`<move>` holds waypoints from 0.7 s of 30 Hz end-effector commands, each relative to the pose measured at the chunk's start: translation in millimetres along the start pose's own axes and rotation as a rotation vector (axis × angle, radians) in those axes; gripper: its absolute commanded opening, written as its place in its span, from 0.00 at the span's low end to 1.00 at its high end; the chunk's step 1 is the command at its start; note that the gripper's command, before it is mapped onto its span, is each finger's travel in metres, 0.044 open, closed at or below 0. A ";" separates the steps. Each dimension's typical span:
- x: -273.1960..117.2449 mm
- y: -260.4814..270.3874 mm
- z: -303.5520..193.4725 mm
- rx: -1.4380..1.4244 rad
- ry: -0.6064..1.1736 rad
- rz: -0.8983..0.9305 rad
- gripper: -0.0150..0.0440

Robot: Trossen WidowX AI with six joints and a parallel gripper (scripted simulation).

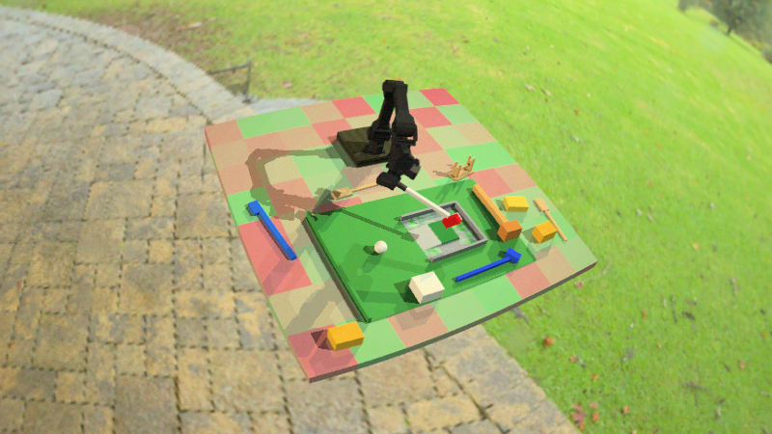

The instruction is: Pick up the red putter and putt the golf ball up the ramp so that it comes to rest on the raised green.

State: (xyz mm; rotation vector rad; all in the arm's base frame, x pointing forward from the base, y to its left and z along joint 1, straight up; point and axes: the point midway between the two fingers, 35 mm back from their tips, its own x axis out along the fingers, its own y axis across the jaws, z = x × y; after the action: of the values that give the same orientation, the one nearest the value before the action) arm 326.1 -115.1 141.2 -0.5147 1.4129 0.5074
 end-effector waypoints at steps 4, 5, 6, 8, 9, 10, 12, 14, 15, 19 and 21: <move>-6.8 -29.5 -32.7 0.161 0.017 -0.014 0.25; -7.5 -33.2 -38.1 0.184 0.020 -0.015 0.25; -8.2 -36.9 -43.5 0.207 0.023 -0.016 0.25; -9.6 -43.9 -54.7 0.254 0.029 -0.018 0.25; -10.4 -47.2 -60.4 0.277 0.032 -0.019 0.25; -11.1 -50.5 -66.2 0.300 0.035 -0.019 0.25; -12.5 -56.6 -78.0 0.347 0.041 -0.021 0.25; -14.0 -62.4 -90.0 0.393 0.047 -0.022 0.25; -14.8 -65.1 -96.2 0.417 0.050 -0.023 0.25; -17.7 -74.7 -121.3 0.510 0.061 -0.026 0.25; -19.2 -78.8 -134.3 0.556 0.067 -0.027 0.25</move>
State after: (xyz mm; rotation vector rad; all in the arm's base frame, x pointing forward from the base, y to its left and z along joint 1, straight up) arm 276.5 -243.3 148.5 -0.1475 1.5261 0.1204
